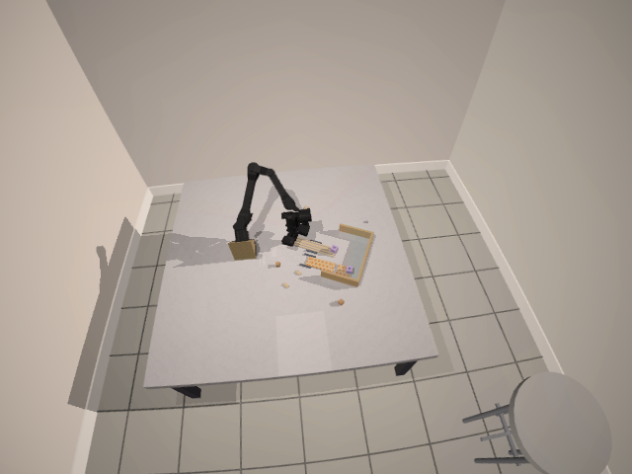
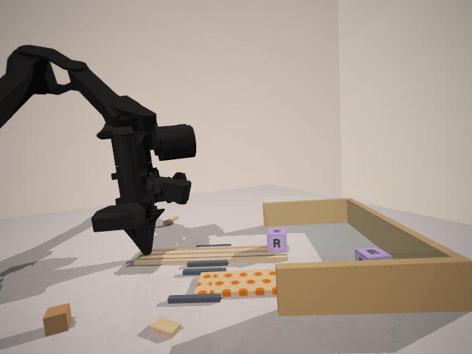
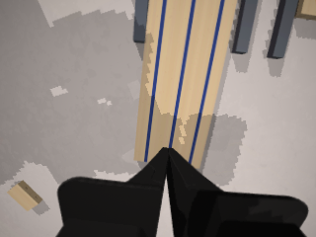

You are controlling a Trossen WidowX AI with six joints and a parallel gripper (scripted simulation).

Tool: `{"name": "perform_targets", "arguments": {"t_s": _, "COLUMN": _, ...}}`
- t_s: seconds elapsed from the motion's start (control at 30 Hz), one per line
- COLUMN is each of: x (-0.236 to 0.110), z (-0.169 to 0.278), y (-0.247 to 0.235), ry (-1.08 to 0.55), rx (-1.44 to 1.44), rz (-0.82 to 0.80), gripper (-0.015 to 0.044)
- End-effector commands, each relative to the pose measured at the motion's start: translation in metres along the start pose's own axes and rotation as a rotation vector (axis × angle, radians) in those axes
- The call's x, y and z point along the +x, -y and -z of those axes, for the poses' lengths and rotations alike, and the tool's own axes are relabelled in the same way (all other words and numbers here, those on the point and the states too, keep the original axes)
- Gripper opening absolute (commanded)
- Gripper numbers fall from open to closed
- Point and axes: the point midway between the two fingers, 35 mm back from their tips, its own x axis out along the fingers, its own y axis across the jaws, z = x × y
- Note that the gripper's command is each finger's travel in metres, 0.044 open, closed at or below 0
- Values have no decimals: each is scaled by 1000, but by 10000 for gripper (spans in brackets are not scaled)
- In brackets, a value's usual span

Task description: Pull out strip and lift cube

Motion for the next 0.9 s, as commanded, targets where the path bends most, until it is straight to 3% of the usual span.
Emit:
{"name": "perform_targets", "arguments": {"t_s": 0.0, "x": 7, "z": 17, "y": 4, "ry": -38, "rx": 13, "rz": 7, "gripper": 0}}
{"name": "perform_targets", "arguments": {"t_s": 0.87, "x": 6, "z": 48, "y": 4, "ry": -39, "rx": 14, "rz": 7, "gripper": 0}}
